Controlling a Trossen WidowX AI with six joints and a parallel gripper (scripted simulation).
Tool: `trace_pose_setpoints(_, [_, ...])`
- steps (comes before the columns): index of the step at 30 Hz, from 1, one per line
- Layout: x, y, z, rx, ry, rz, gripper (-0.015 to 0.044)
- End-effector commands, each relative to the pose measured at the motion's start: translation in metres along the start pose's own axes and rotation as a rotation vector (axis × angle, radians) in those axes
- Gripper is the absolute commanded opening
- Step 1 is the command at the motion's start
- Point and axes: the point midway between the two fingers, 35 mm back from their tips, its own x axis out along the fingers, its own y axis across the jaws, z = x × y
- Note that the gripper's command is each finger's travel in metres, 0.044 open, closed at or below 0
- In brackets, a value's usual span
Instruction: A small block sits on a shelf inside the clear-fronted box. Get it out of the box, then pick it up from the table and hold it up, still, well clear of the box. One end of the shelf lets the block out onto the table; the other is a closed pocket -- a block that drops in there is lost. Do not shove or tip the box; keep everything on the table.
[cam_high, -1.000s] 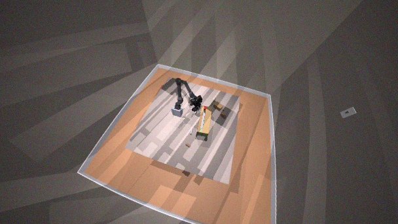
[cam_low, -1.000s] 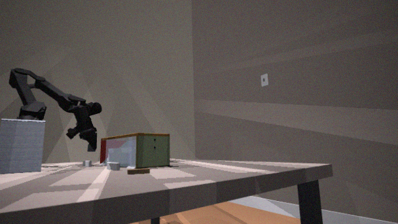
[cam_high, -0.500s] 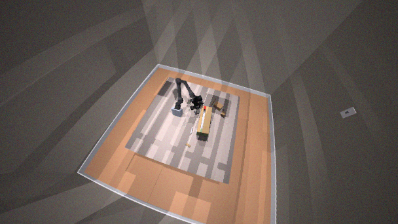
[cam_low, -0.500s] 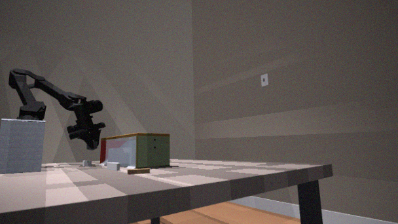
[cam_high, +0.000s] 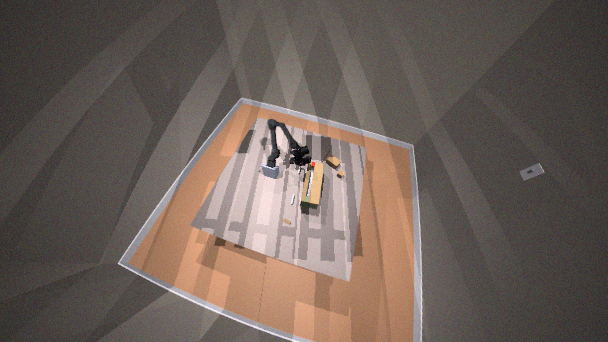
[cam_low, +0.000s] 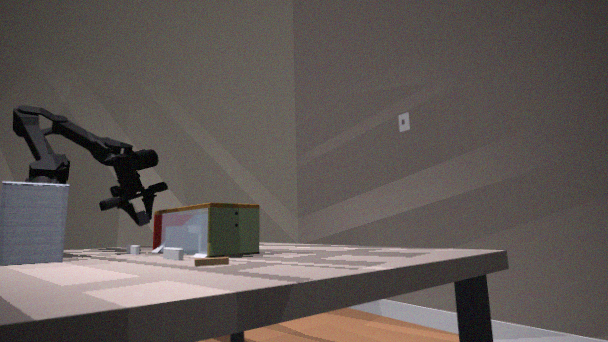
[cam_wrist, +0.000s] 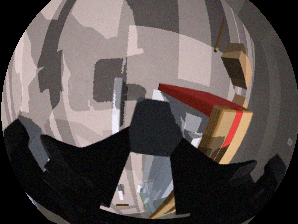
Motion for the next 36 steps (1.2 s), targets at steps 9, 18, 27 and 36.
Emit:
trace_pose_setpoints(9, [-0.008, -0.001, -0.001, 0.471, -0.014, 0.008, 0.0])
trace_pose_setpoints(18, [-0.014, -0.001, -0.002, 0.828, -0.022, 0.017, 0.0])
trace_pose_setpoints(27, [-0.021, -0.002, -0.002, 1.184, -0.03, 0.028, 0.0])
trace_pose_setpoints(36, [-0.027, -0.002, -0.002, 1.541, -0.037, 0.043, 0.0])
